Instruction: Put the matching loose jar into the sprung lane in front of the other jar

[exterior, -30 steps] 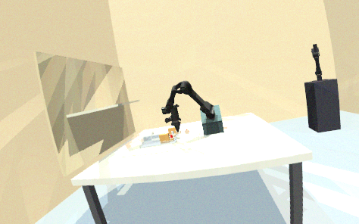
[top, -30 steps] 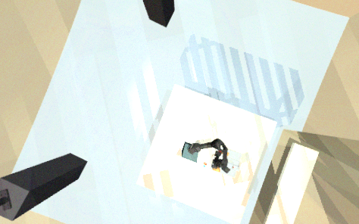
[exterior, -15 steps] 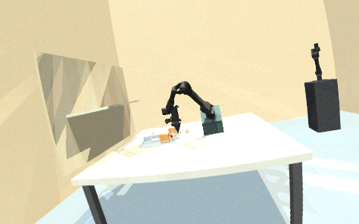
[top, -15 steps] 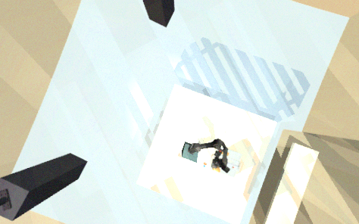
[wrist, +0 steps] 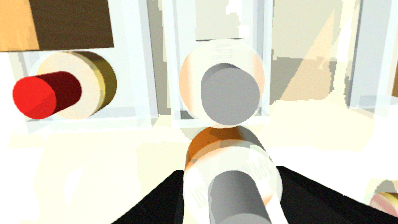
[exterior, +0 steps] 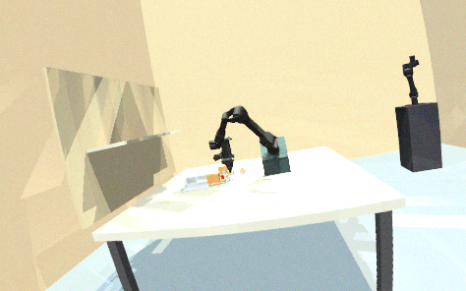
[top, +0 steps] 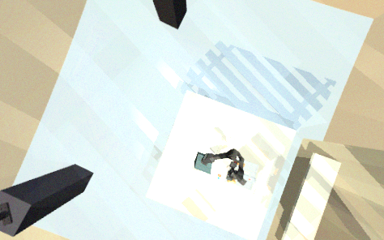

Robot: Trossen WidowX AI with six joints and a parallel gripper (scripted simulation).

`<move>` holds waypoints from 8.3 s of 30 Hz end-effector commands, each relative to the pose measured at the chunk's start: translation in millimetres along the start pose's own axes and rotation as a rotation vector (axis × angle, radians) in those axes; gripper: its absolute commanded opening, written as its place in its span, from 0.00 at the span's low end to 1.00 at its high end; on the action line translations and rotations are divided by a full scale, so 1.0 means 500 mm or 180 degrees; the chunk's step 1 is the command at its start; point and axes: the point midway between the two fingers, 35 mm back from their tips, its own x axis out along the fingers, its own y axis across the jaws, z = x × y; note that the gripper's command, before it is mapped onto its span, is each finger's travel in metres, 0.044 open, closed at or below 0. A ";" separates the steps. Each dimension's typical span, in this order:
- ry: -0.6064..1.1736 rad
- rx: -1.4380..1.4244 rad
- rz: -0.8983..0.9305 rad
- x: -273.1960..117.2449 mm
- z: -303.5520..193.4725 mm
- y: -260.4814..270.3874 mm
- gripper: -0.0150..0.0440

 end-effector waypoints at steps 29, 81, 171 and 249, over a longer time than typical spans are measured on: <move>-0.0020 -0.0002 0.0008 -0.002 0.029 0.002 0.25; -0.0023 -0.0004 0.0008 -0.007 0.066 0.003 0.25; -0.0026 -0.0008 0.0008 -0.016 0.110 0.005 0.25; -0.0027 -0.0009 0.0009 -0.011 0.124 0.005 0.25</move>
